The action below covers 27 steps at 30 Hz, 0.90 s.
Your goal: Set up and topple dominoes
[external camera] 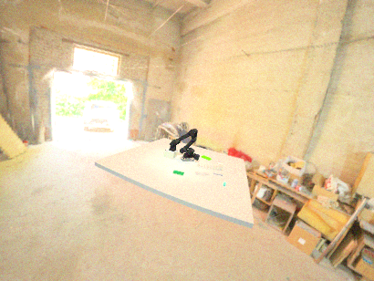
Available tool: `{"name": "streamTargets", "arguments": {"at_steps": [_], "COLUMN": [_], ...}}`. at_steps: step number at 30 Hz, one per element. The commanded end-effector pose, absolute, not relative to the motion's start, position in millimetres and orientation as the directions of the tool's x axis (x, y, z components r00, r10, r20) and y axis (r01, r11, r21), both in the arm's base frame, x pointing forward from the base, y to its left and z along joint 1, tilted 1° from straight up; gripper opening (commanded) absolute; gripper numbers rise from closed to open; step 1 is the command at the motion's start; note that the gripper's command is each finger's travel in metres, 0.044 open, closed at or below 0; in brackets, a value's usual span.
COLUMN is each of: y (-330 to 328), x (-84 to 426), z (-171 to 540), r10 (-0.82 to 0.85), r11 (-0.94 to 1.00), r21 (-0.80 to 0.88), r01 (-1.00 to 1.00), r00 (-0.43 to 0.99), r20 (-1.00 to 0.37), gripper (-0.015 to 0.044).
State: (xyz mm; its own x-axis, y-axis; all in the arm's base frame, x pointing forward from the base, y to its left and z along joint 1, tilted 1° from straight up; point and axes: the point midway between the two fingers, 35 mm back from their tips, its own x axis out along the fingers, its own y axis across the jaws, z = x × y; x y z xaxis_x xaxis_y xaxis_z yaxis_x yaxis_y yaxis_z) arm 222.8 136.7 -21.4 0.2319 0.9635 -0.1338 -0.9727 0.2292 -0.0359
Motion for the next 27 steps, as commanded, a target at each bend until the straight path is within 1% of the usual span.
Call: {"name": "streamTargets", "arguments": {"at_steps": [1, 8, 23, 24, 27], "y": [136.6, 136.6, 136.6, 136.6, 136.9], "x": [224.2, 224.2, 224.2, 224.4, 226.3], "z": [-23.6, -23.6, -23.6, -22.5, -7.3], "r10": [0.962, 0.962, 0.962, 0.962, 0.963], "r11": [0.232, 0.232, 0.232, 0.232, 0.231], "r21": [-0.049, -0.049, -0.049, -0.049, -0.047], "r01": [-0.972, -0.972, -0.972, -0.972, -0.972], "r00": [0.236, 0.236, 0.236, 0.236, 0.235], "r20": [-0.136, -0.136, -0.136, -0.136, -0.135], "gripper": [0.0025, 0.0025, 0.0419, 0.0440, 0.0440]}}
